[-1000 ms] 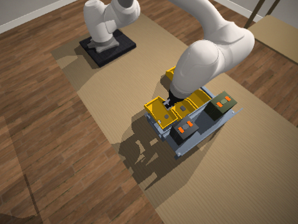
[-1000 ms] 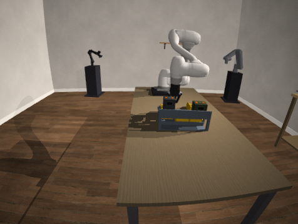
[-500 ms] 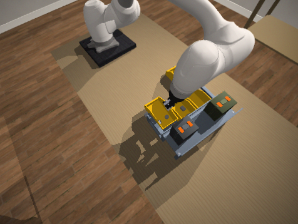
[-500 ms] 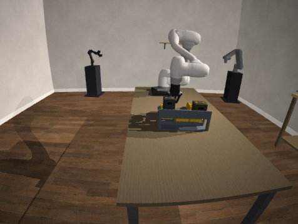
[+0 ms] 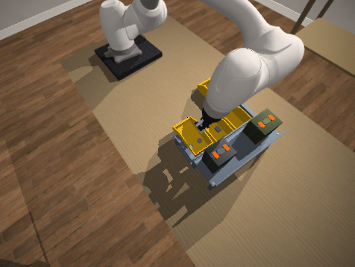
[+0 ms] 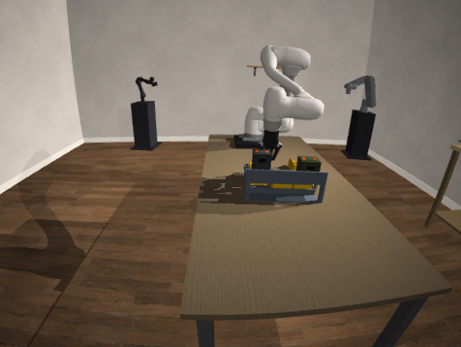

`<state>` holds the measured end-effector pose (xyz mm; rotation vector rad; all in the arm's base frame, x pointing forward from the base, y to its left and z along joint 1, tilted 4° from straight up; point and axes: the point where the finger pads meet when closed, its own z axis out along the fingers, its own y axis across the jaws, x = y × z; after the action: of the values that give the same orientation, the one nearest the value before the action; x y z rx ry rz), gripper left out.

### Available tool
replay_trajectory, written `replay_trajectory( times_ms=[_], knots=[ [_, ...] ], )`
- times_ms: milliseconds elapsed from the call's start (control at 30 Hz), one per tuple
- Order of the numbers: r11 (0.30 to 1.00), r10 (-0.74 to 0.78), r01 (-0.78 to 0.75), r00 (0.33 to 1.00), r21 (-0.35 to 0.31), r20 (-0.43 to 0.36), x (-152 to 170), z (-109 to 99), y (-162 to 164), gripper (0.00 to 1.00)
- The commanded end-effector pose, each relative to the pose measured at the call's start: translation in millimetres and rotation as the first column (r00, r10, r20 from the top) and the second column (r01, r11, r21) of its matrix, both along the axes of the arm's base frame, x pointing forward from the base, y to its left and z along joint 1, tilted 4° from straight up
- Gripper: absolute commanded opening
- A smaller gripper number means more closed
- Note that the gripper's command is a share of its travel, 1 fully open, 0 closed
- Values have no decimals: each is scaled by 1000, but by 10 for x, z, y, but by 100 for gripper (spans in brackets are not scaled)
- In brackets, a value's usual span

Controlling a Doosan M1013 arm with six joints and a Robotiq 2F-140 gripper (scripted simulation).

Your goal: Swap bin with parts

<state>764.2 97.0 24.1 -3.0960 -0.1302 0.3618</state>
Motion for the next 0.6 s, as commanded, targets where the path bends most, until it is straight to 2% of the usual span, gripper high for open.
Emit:
replay_trajectory(
  times_ms=[0,567],
  knots=[
    [1000,0,0,1000,0,4,18,-1,2,10],
    [1000,-1,1,1000,2,17,84,-13,7,10]
  ],
)
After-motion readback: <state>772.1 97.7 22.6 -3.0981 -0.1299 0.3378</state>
